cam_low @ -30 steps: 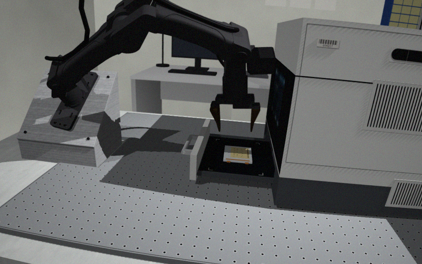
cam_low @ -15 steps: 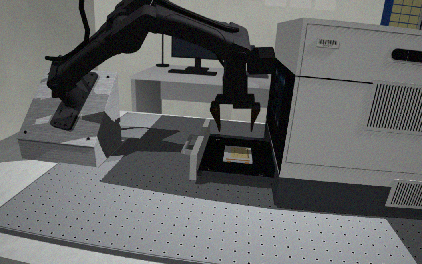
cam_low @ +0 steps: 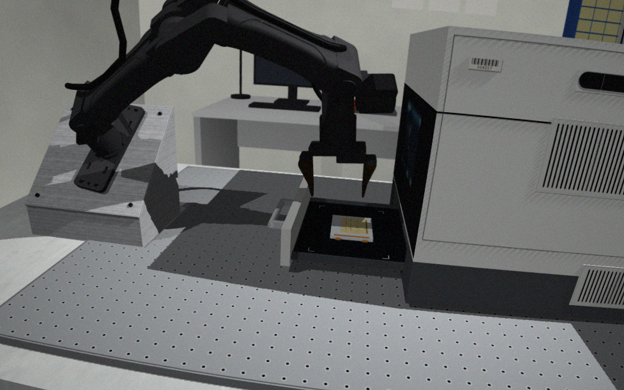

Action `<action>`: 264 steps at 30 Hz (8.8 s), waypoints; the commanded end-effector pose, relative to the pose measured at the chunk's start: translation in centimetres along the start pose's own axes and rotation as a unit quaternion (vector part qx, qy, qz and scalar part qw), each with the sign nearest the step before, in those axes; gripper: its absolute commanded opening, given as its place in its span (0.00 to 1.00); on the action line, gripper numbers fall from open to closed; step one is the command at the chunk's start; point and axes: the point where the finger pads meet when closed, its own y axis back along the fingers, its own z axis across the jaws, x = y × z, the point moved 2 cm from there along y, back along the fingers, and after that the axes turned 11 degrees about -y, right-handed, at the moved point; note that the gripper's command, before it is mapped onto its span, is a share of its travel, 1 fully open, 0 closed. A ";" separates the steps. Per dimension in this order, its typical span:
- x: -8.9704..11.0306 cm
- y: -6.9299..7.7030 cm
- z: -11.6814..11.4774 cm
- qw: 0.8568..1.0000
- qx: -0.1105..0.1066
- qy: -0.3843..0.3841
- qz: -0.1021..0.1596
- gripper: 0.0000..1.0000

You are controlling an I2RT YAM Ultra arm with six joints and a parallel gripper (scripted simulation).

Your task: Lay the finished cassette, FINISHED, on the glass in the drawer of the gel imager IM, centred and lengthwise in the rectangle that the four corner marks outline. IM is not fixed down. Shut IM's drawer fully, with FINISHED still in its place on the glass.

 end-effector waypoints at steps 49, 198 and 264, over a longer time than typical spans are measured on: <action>0.7 5.7 4.5 1.000 0.020 -0.004 -0.013 1.00; 2.7 6.6 15.6 0.797 0.003 -0.604 0.015 0.35; 2.3 3.1 12.6 0.993 0.107 -0.018 -0.033 0.35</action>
